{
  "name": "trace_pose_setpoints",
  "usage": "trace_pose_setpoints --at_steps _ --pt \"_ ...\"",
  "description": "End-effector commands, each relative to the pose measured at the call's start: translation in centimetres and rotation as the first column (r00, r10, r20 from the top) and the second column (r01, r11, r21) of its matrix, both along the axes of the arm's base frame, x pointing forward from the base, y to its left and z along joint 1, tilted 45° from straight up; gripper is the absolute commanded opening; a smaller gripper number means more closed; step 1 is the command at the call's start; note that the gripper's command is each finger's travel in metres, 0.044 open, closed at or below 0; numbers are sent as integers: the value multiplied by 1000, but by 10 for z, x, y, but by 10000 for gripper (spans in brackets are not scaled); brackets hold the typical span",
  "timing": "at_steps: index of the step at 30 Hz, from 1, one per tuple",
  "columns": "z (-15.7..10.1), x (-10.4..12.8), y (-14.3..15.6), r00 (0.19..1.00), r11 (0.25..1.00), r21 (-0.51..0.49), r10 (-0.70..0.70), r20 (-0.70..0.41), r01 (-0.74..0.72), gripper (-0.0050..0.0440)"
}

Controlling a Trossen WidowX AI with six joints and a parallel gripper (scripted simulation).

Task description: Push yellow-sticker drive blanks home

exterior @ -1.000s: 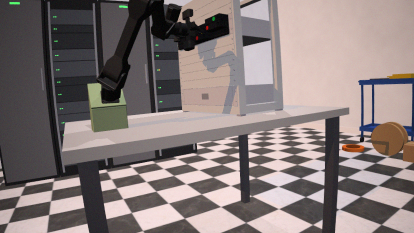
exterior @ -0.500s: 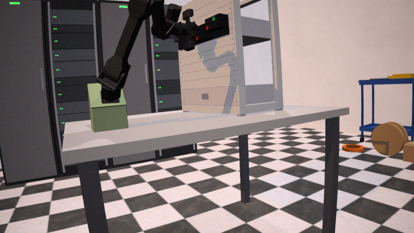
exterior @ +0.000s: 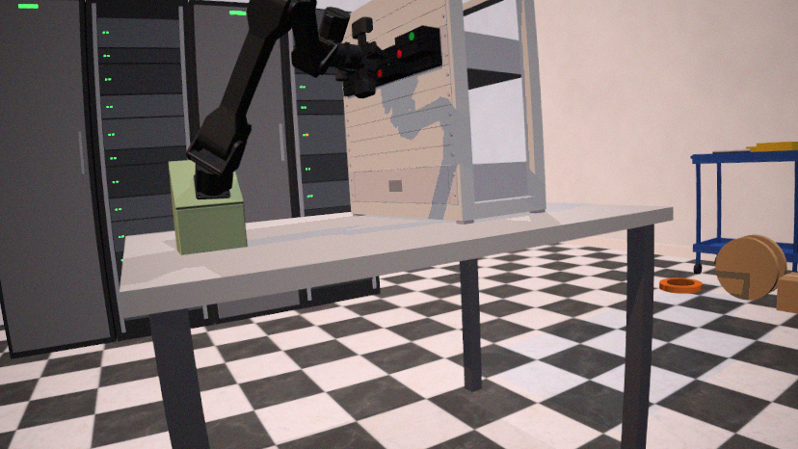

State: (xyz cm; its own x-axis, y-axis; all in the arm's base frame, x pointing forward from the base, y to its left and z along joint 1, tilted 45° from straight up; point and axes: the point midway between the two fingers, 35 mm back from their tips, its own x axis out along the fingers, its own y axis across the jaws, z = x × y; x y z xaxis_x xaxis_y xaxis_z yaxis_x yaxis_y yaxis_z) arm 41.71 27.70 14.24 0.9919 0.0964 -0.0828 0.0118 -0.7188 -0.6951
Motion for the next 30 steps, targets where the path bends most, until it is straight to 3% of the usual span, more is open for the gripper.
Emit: trace_pose_setpoints --at_steps 1,30 --pt "12 5 6 1000 1000 18 19 21 -19 0" --pt "12 8 7 1000 1000 18 19 21 -19 0"
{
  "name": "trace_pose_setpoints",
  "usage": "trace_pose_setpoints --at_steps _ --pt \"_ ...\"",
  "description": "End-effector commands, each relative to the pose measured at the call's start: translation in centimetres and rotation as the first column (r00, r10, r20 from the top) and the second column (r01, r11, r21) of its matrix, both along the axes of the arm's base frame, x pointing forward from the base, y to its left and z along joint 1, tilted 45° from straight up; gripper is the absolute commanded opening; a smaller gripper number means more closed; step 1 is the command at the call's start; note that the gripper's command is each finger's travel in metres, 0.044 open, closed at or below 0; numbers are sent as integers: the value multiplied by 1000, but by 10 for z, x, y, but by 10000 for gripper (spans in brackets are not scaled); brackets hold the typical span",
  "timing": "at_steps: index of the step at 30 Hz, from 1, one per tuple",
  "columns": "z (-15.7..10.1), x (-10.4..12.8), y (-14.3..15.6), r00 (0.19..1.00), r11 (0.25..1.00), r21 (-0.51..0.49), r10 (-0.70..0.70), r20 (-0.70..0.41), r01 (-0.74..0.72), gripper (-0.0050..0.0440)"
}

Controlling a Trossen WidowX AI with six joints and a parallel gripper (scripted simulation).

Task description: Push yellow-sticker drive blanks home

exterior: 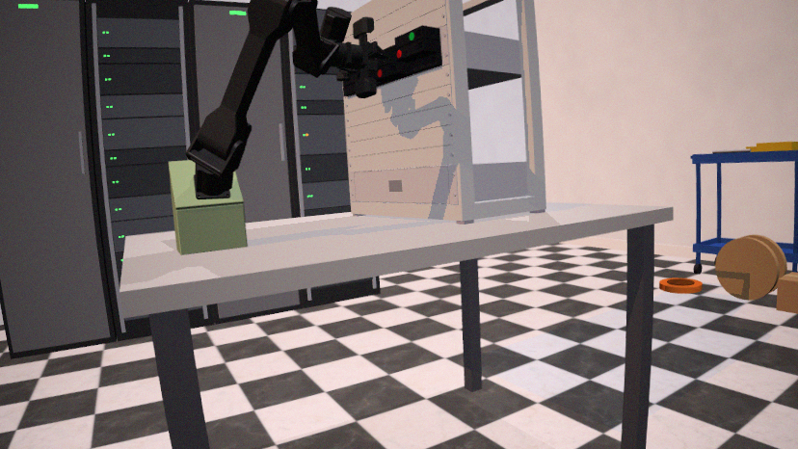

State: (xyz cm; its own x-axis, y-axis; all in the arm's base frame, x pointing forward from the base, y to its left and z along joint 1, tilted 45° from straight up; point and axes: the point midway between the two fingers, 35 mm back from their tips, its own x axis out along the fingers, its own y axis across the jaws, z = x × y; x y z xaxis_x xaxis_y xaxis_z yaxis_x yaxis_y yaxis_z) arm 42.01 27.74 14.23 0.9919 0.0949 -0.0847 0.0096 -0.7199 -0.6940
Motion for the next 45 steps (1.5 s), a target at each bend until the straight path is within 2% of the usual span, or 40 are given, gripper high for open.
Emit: trace_pose_setpoints --at_steps 1,45 --pt "12 5 6 1000 1000 20 20 23 -21 0" --pt "13 8 7 1000 1000 20 20 23 -21 0"
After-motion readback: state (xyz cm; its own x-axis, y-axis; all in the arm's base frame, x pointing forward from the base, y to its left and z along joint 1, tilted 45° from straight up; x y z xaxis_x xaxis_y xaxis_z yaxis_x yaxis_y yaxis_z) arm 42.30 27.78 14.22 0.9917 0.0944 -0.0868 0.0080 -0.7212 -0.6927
